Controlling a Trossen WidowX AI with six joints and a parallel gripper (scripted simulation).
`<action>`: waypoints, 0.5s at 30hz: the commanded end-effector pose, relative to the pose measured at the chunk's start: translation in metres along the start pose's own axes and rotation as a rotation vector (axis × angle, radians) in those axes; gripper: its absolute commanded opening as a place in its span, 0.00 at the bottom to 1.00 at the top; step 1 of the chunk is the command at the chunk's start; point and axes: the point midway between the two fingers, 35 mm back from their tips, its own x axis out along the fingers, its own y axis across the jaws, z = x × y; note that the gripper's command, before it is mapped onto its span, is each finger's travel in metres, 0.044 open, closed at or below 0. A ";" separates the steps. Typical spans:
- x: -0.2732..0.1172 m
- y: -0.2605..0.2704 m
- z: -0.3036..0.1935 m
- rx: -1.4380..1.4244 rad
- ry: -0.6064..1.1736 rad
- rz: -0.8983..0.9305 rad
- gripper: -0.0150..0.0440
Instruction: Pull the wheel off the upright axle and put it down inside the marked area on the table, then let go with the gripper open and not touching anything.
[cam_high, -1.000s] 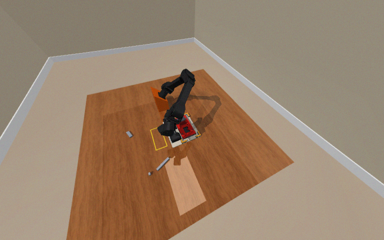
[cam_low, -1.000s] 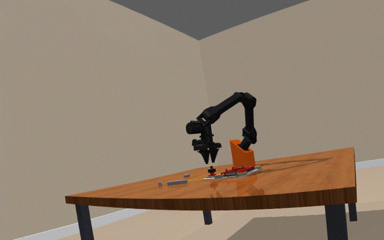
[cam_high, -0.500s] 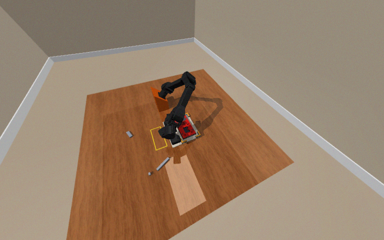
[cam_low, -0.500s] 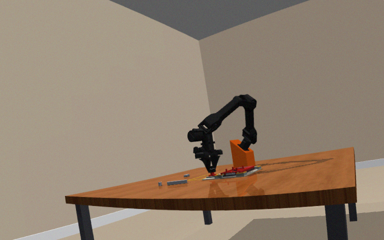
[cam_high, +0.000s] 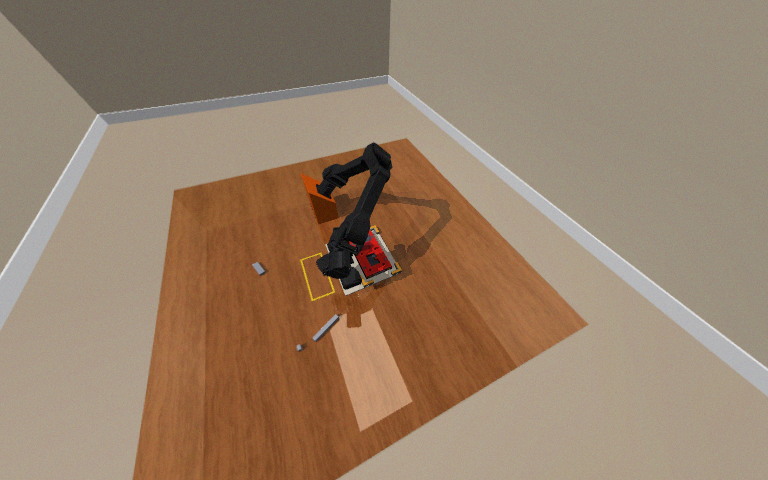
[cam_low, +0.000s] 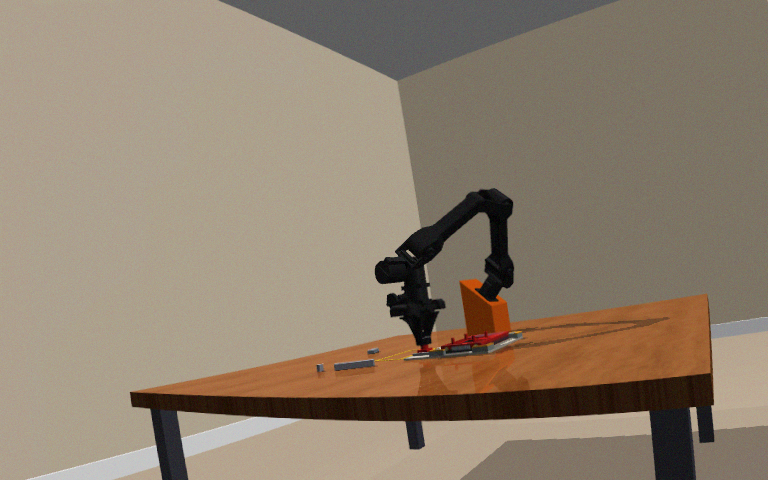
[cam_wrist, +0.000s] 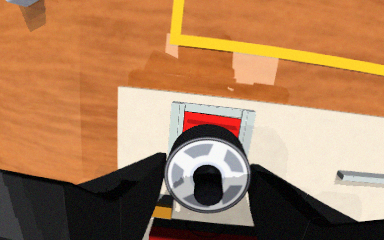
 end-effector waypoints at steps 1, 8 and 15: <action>-0.001 0.001 0.000 -0.003 -0.001 0.002 0.25; -0.003 0.001 0.000 -0.003 -0.001 0.001 0.25; -0.006 0.001 0.000 -0.003 0.000 0.001 0.25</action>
